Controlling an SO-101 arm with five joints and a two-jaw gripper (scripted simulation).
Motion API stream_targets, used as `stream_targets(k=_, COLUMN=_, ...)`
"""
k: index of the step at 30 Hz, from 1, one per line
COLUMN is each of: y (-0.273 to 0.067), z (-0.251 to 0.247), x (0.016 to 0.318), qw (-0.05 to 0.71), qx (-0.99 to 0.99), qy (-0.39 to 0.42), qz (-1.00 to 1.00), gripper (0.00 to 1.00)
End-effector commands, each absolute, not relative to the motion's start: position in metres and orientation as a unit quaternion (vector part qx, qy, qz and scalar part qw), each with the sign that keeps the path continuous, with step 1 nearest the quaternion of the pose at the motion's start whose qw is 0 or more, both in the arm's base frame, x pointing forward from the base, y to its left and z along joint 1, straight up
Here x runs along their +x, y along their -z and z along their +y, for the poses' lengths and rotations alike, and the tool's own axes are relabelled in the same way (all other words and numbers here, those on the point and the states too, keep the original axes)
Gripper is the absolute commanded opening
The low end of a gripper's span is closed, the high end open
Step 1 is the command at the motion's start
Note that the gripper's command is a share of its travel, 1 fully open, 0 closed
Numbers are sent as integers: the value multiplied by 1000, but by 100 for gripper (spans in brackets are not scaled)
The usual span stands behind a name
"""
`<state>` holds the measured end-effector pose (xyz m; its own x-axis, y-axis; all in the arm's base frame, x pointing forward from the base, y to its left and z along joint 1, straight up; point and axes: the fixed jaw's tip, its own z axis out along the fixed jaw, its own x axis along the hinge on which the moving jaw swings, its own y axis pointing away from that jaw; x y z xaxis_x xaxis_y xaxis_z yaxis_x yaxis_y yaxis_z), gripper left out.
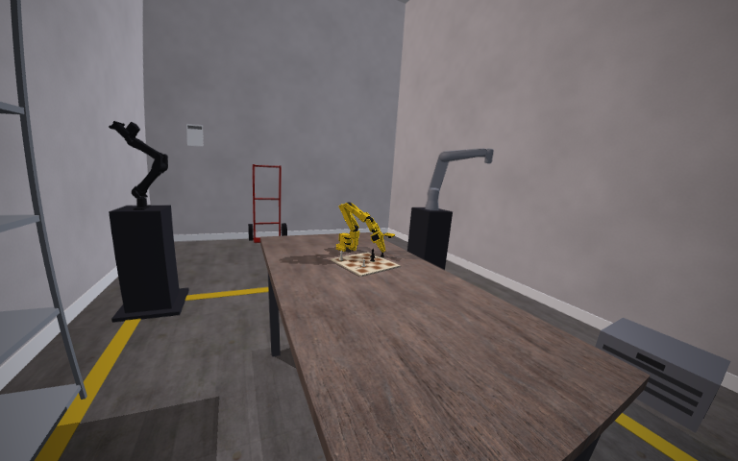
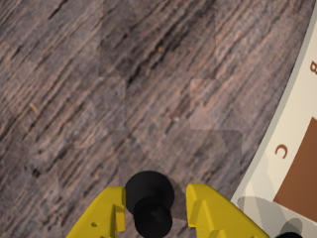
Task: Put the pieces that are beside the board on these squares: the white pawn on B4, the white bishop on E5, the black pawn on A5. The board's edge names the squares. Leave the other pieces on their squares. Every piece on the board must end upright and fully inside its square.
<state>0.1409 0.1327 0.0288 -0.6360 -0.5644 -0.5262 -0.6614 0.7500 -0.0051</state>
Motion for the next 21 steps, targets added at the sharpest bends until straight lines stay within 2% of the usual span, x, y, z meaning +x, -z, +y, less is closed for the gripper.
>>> stream_targets(k=1, y=-20, z=134, x=138, qw=251, qx=-343, qy=-95, qz=900, gripper=9)
stream_targets(k=21, y=-8, z=128, x=132, qw=250, qx=-343, qy=-95, qz=900, gripper=9)
